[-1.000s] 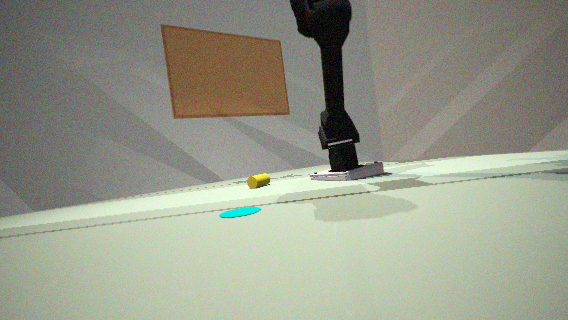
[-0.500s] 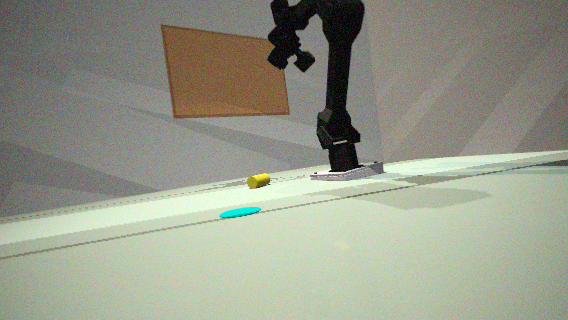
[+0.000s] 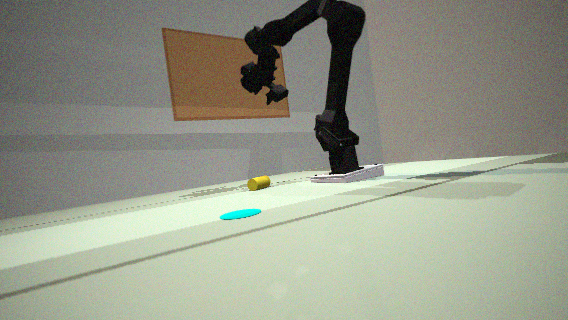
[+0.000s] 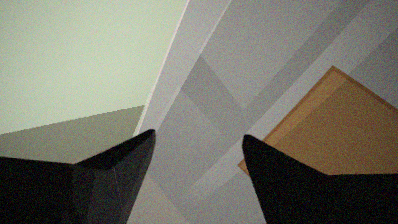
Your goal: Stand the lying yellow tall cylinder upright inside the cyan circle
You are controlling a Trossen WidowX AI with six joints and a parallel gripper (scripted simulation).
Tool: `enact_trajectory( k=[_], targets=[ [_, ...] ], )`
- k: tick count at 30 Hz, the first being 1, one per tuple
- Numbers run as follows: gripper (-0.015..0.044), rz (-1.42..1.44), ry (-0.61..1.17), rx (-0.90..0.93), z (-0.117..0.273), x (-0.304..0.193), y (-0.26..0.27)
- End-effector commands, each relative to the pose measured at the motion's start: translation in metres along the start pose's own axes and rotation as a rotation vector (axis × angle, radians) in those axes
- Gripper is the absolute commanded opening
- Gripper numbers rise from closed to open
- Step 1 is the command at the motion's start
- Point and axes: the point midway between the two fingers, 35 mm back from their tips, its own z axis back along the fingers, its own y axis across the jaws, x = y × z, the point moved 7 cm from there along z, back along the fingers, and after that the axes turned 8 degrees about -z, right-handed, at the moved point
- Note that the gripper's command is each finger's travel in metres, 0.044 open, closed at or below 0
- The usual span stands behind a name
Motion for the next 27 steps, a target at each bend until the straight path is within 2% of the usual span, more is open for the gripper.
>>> enact_trajectory(
  k=[1,15,27],
  targets=[
    [0.0309,0.013,-0.123,0.095,-0.004,0.031,0.016],
    [0.0309,0.101,-0.451,0.503,0.023,0.128,0.080],
    [0.0309,0.231,-0.527,0.878,0.070,0.172,0.139]
  ],
)
